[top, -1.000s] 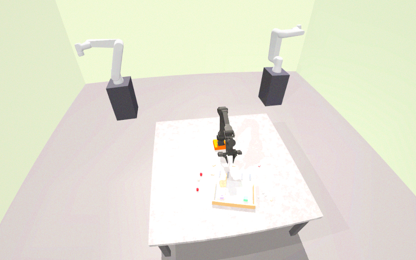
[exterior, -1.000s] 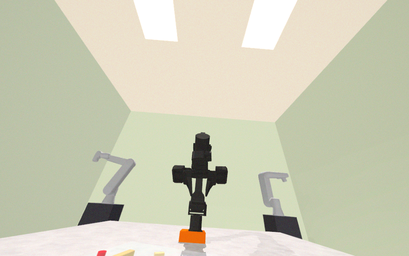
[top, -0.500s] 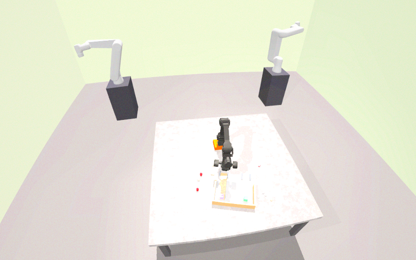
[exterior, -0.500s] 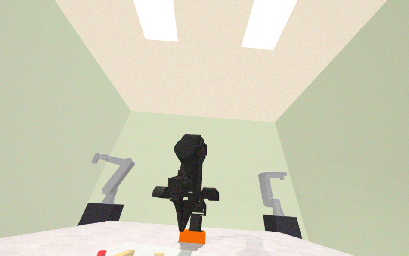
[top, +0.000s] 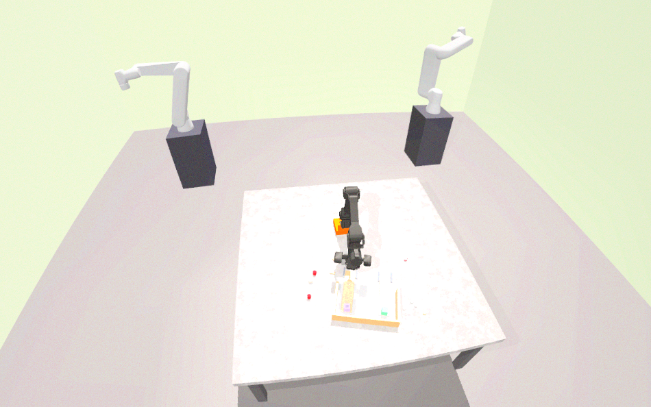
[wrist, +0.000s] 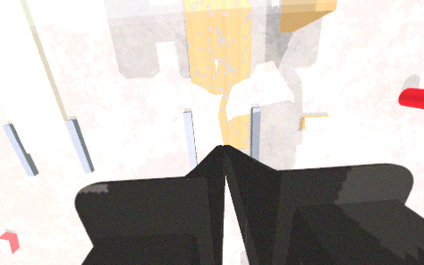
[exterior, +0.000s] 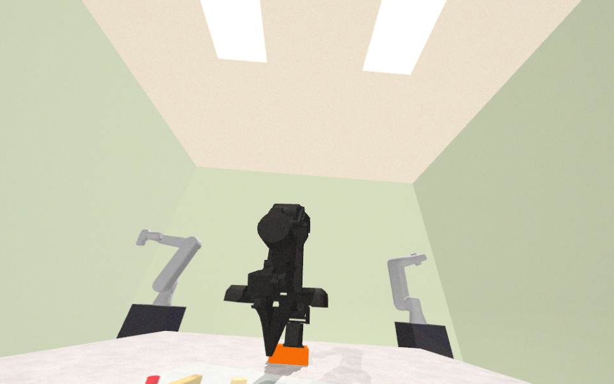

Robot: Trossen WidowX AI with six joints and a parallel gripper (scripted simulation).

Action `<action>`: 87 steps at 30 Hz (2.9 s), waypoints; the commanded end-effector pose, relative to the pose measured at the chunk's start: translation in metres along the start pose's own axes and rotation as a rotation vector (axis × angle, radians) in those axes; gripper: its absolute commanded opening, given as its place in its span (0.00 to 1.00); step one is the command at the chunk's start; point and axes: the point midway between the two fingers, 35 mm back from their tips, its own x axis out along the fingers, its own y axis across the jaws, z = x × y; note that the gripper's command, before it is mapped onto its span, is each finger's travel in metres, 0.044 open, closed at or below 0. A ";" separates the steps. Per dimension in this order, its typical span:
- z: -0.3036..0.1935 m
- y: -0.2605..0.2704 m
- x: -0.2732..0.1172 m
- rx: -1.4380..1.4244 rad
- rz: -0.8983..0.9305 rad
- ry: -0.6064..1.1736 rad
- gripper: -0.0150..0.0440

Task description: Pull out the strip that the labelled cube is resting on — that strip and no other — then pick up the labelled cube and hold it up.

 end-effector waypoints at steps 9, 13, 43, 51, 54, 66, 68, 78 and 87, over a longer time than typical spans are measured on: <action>-0.001 -0.002 0.024 0.006 -0.006 0.011 0.25; 0.000 -0.002 0.030 0.006 -0.007 0.011 0.25; -0.001 -0.004 0.060 0.006 -0.007 0.011 0.25; -0.001 -0.004 0.061 0.006 -0.007 0.011 0.25; -0.001 -0.004 0.061 0.006 -0.007 0.011 0.25; -0.001 -0.004 0.062 0.006 -0.007 0.011 0.25; -0.001 -0.004 0.062 0.006 -0.007 0.011 0.25; -0.001 -0.004 0.063 0.006 -0.007 0.011 0.25; -0.001 -0.004 0.064 0.006 -0.007 0.011 0.25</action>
